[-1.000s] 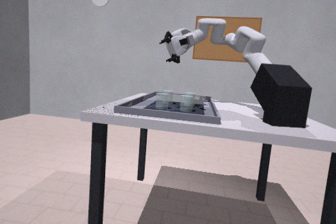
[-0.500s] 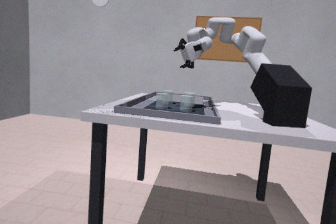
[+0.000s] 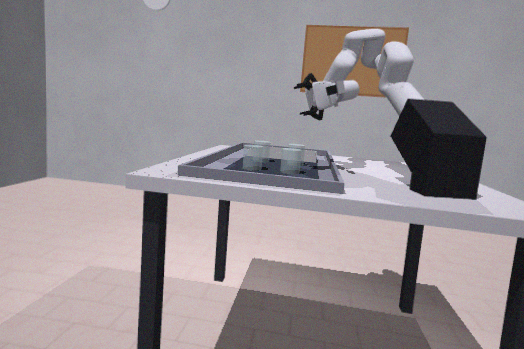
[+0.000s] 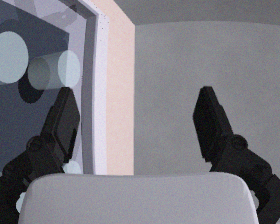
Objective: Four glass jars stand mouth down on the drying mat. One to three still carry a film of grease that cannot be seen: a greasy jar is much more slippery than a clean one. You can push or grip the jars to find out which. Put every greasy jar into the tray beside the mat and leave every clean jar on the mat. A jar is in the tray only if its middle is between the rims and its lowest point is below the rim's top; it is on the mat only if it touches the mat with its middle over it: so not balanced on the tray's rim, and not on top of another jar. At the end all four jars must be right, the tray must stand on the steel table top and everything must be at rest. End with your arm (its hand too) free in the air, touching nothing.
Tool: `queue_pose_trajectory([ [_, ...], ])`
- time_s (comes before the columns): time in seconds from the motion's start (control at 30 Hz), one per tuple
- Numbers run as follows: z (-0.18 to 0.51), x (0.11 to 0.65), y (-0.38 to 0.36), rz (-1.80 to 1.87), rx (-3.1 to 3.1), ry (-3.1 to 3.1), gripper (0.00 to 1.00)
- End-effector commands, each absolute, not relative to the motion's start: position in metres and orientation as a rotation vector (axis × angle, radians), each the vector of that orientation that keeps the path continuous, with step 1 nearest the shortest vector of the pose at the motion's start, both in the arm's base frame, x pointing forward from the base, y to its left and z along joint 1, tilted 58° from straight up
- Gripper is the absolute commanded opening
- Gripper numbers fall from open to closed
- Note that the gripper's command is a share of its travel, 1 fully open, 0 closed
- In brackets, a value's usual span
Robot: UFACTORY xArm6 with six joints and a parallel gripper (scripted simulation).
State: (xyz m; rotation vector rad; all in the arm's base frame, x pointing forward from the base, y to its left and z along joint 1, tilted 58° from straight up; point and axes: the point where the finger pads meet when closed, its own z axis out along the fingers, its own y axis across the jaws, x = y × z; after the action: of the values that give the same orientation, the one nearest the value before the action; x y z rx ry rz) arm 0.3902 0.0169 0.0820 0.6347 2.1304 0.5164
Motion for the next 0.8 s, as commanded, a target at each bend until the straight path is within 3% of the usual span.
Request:
queue_pose_trajectory([
  [0.0,0.091,0.375,0.0,0.634,0.59,2.08,1.0],
  [0.77,0.089,0.392,0.006,0.554,0.983,1.824,1.0],
])
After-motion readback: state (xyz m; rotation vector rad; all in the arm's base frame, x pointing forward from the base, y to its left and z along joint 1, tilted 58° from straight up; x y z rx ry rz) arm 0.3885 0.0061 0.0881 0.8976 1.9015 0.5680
